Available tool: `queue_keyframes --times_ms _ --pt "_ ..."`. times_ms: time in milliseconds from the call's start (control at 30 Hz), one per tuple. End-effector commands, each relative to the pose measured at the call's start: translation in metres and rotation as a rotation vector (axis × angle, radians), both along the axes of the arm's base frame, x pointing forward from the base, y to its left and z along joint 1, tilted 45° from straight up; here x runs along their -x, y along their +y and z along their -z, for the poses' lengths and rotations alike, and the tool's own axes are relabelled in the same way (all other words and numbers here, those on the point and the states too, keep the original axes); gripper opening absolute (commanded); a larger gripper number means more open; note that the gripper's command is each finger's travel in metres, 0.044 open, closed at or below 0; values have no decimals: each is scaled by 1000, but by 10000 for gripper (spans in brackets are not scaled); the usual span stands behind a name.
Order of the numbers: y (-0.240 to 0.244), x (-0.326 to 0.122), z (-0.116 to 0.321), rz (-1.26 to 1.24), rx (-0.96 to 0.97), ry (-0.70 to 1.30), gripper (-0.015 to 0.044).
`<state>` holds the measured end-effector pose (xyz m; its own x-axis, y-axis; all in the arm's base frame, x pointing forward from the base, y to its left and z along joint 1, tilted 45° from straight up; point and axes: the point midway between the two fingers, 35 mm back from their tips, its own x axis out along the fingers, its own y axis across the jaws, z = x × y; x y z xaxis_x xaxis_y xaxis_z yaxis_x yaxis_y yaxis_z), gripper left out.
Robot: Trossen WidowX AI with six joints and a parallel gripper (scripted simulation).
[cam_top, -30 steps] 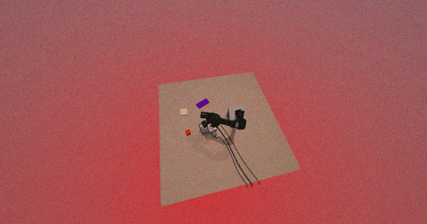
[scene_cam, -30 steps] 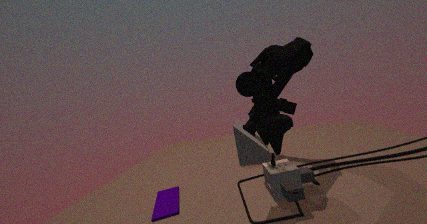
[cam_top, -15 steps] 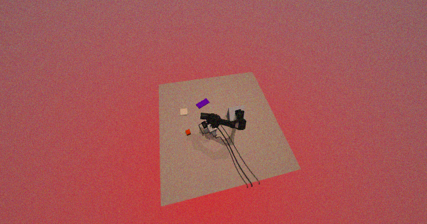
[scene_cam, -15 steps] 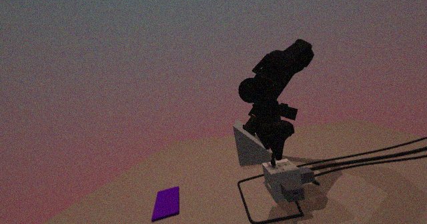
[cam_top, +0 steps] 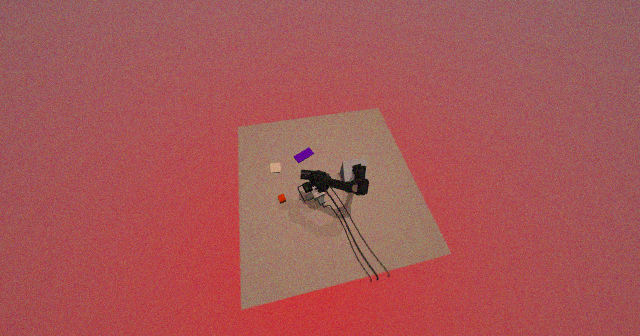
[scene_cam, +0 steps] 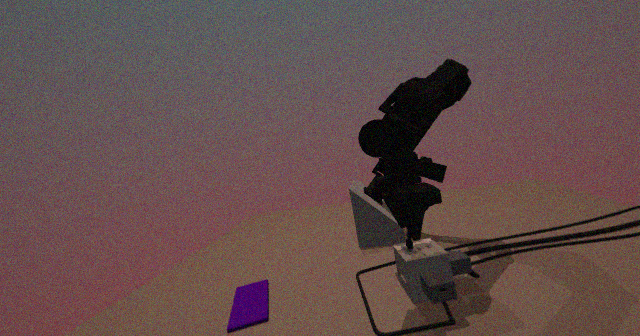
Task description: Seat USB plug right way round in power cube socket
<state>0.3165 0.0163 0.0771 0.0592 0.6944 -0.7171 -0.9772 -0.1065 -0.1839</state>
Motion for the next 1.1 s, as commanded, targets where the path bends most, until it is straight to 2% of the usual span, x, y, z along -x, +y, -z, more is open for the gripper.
queue_keyframes --times_ms 0,300,1067 --pt "0 0 0 0 0 0 230" --pt "0 0 0 0 0 0 0" --pt "-2 0 -2 0 0 0 0"
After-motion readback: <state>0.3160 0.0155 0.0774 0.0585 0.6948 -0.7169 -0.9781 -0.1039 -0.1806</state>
